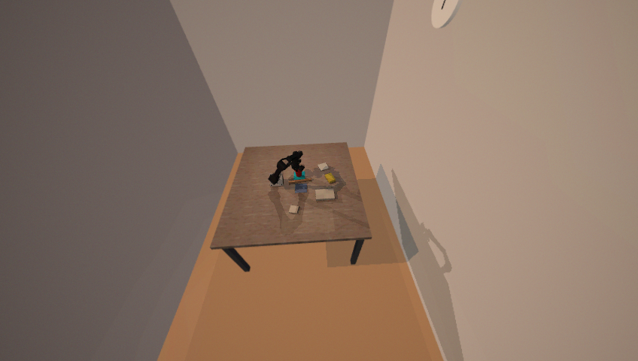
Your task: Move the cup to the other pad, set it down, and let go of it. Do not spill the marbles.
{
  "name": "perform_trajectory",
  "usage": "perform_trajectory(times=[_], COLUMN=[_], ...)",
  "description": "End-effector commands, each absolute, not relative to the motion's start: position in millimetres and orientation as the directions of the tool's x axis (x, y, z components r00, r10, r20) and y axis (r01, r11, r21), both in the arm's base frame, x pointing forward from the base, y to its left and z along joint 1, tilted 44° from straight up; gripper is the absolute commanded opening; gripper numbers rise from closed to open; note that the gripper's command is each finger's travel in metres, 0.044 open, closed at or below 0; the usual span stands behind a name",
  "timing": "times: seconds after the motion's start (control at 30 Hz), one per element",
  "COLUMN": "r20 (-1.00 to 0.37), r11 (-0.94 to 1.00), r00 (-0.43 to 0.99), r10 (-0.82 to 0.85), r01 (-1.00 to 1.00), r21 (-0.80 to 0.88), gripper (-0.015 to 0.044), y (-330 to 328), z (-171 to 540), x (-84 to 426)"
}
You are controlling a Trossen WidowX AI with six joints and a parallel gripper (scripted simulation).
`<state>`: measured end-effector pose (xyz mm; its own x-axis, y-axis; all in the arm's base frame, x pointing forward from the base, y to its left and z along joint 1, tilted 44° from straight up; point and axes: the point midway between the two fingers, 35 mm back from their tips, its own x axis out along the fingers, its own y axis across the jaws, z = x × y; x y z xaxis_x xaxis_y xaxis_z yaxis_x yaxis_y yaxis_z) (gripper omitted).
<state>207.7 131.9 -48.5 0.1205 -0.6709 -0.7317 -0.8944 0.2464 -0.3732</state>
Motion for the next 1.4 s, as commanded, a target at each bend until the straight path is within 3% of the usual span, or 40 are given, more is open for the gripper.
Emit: perform_trajectory(times=[0.0, 0.13, 0.3, 1.37], r20=[-0.732, -0.732, -0.732, -0.731], r11=[0.247, 0.247, 0.247, 0.242], r00=[0.121, 0.121, 0.121, 0.122], r10=[-0.67, -0.67, -0.67, -0.671], r01=[-0.894, -0.894, -0.894, -0.896], r21=[-0.374, -0.374, -0.374, -0.372], gripper=[0.0, 0.0, 0.0128, 0.0128], y=[132.2, 132.2, 132.2, 156.6], z=[-48.1, -48.1, -48.1, -22.8], x=[207.9, 207.9, 207.9, 203.9])
